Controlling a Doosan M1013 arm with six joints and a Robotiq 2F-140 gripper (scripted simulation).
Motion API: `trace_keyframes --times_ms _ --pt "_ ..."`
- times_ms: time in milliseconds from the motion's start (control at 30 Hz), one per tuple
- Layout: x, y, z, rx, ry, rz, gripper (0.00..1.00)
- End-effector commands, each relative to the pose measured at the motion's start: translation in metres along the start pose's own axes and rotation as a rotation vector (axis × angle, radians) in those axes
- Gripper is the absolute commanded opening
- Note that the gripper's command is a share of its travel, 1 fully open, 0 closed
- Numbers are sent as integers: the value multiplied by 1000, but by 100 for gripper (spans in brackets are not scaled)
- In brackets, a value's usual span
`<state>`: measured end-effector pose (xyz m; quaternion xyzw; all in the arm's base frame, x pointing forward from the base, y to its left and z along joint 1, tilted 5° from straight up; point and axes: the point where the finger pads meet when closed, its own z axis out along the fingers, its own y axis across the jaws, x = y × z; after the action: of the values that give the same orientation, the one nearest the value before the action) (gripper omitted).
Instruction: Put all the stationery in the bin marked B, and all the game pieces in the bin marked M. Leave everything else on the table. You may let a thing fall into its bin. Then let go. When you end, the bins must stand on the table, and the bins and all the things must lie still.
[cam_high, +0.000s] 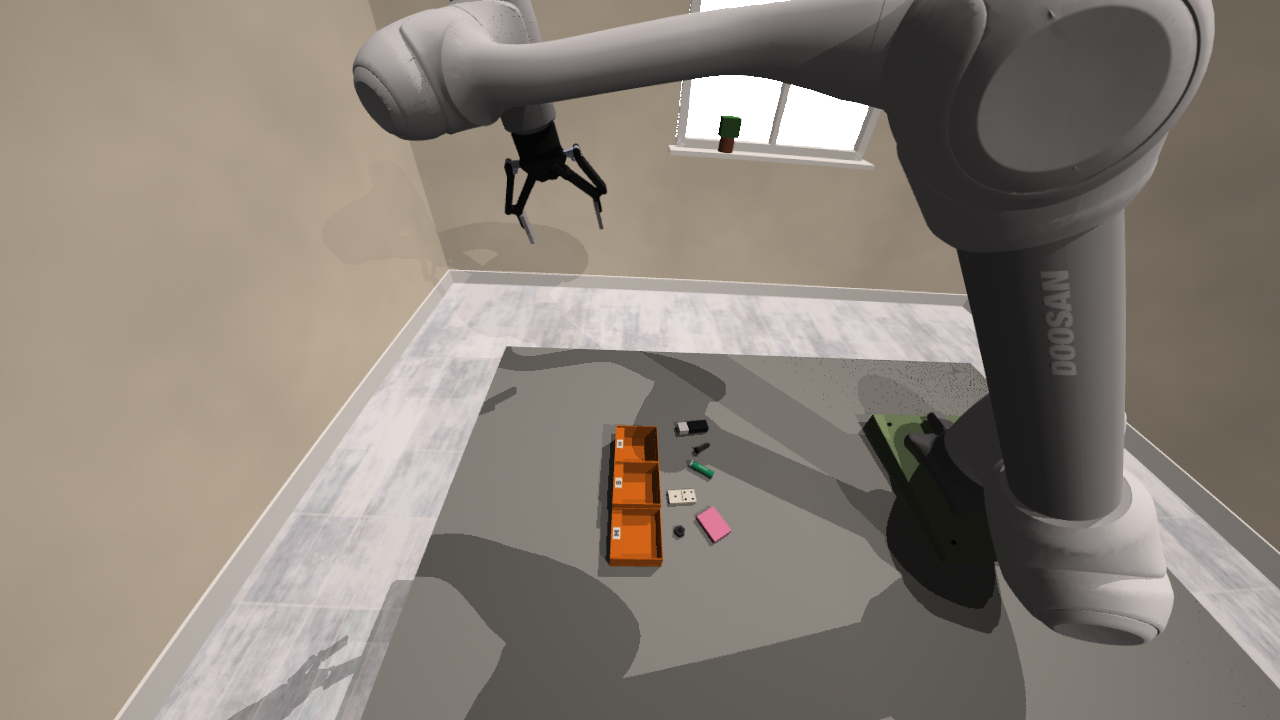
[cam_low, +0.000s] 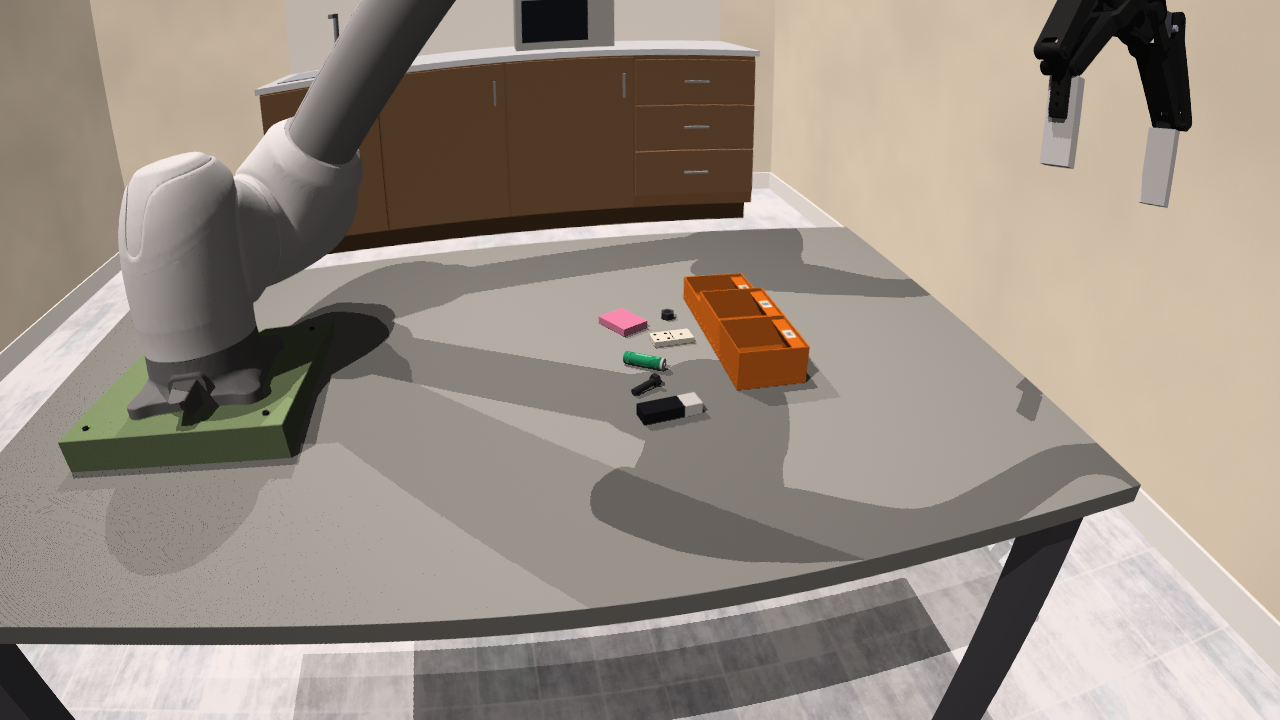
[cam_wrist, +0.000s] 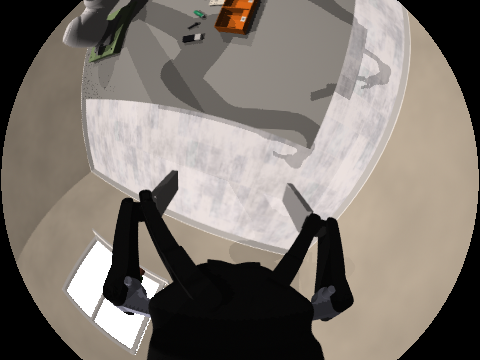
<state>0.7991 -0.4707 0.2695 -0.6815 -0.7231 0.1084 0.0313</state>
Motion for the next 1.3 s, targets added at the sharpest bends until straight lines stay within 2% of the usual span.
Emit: trace_keyframes --times_ms 0,533,567,1000,1100,1267 --pt "0 0 0 0 0 0 100" --pt "0 0 0 0 0 0 100" --pt "2 2 8 0 0 0 5" --pt "21 24 108 0 0 0 5" --pt "21 24 108 0 0 0 5" --pt "48 16 95 -18 14 125 5"
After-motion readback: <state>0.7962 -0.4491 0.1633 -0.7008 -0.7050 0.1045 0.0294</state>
